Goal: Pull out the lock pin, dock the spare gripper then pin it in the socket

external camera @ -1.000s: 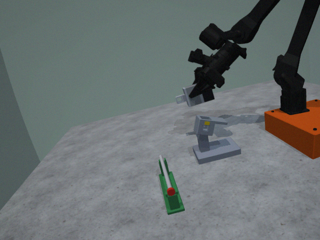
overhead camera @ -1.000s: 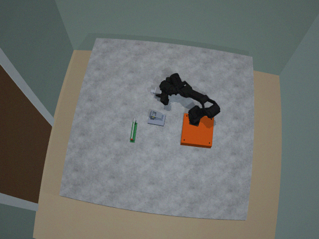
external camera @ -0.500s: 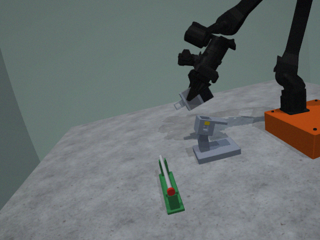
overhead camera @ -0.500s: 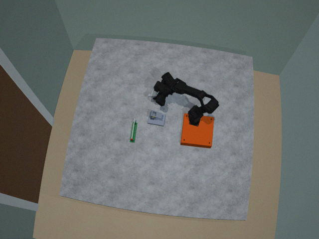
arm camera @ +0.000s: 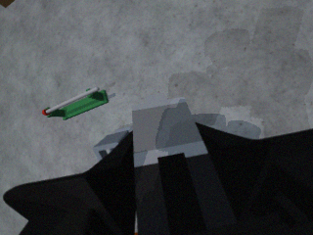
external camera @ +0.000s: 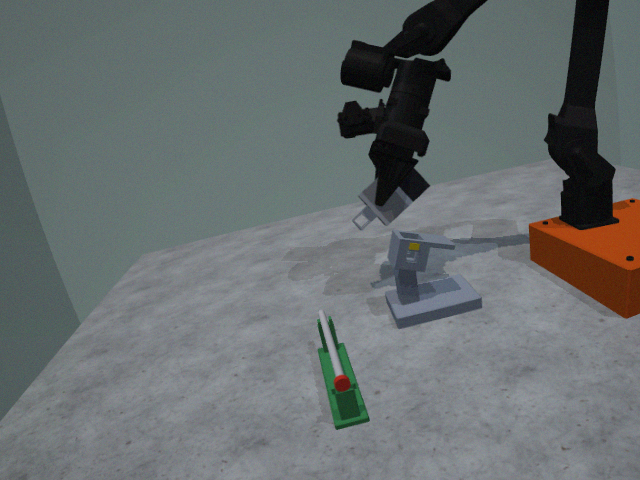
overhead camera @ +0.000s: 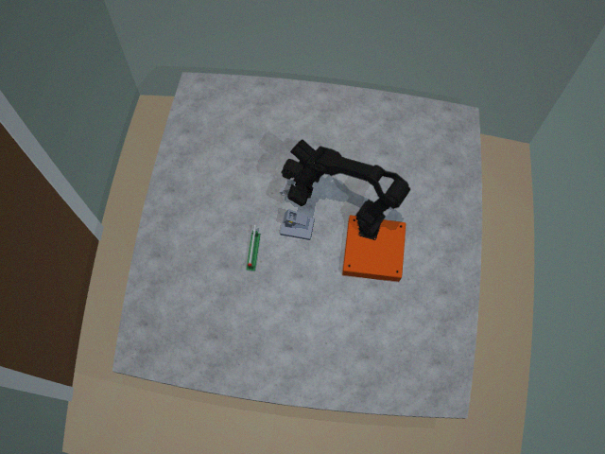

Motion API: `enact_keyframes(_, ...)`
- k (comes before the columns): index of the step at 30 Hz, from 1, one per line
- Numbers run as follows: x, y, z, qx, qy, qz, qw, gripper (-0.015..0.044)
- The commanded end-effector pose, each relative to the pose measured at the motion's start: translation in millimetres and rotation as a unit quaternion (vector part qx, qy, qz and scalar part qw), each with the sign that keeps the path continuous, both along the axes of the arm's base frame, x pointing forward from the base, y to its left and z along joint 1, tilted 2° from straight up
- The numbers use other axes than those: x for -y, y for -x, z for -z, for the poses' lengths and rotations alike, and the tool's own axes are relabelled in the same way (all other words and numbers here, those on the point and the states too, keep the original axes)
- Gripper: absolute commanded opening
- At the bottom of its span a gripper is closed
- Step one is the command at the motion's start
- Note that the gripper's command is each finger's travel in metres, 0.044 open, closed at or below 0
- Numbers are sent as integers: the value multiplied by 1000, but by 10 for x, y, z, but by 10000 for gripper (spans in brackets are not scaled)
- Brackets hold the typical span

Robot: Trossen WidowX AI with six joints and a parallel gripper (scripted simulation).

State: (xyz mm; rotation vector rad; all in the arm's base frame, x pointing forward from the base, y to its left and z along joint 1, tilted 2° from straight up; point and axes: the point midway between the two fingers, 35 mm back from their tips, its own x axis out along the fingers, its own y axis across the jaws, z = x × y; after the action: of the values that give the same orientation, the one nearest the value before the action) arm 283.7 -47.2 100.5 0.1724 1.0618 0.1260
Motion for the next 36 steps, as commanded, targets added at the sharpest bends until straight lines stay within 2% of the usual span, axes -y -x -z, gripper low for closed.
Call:
enact_keyframes(1,-72,-15,-41,-25,-1,-2,1000,0)
enact_keyframes(18,-415,65,-155,-153,16,-20,988,0)
enact_keyframes(36,-731,238,-369,-274,76,-43,958,0)
